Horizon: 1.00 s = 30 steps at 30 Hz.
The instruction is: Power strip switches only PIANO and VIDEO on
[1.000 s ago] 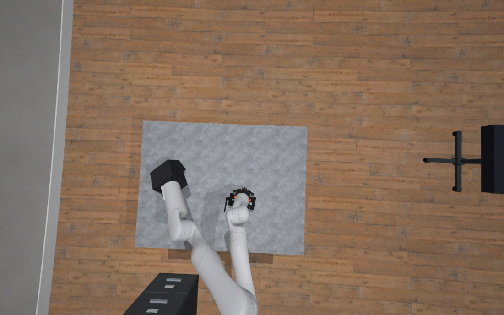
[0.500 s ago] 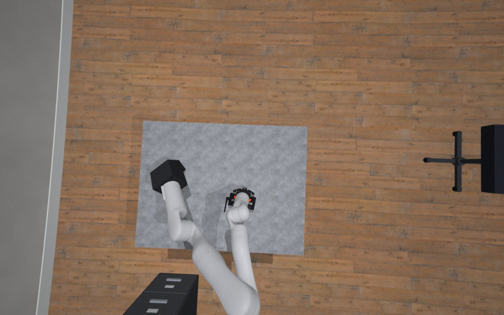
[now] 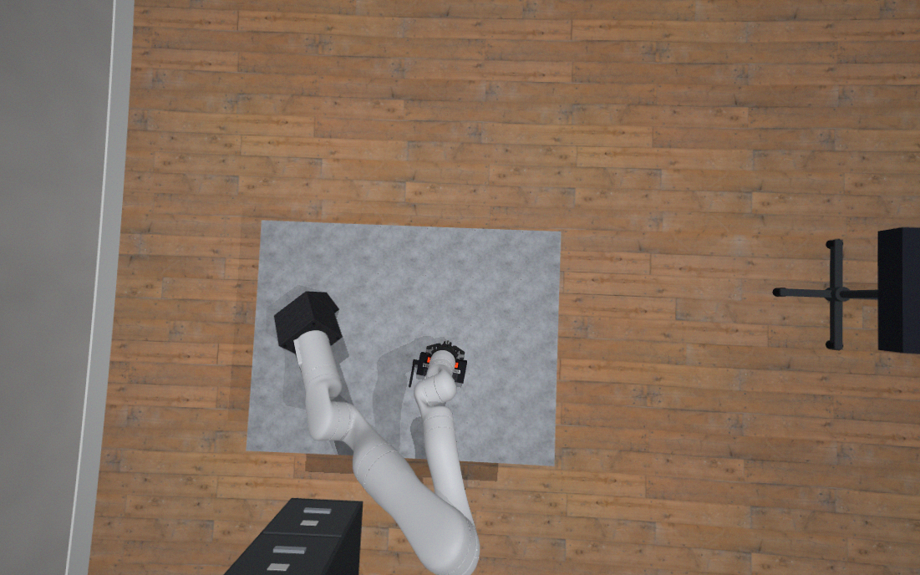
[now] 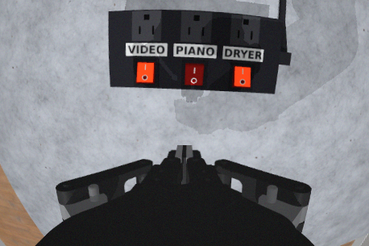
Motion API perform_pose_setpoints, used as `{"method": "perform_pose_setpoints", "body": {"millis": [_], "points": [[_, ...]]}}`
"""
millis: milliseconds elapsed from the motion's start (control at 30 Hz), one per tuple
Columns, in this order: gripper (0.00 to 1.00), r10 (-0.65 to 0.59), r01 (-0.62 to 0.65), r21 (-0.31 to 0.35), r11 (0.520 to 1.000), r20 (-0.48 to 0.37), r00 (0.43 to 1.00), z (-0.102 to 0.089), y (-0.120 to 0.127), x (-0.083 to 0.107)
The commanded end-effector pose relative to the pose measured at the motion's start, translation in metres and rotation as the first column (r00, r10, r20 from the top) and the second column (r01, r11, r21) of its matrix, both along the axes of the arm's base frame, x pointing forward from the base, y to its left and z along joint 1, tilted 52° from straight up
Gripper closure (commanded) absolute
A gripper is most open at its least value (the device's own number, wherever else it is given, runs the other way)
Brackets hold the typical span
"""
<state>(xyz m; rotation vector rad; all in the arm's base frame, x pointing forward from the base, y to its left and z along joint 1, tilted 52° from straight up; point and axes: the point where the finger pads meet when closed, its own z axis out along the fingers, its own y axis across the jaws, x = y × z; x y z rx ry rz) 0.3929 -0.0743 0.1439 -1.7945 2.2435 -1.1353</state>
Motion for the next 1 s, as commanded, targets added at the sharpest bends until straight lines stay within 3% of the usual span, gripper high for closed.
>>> {"method": "perform_pose_setpoints", "body": {"millis": [0, 967], "points": [[1.00, -0.007, 0.007, -0.005, 1.000, -0.004, 1.000, -0.002, -0.004, -0.001], [1.00, -0.007, 0.007, -0.003, 1.000, -0.009, 1.000, -0.015, -0.018, 0.004]]}}
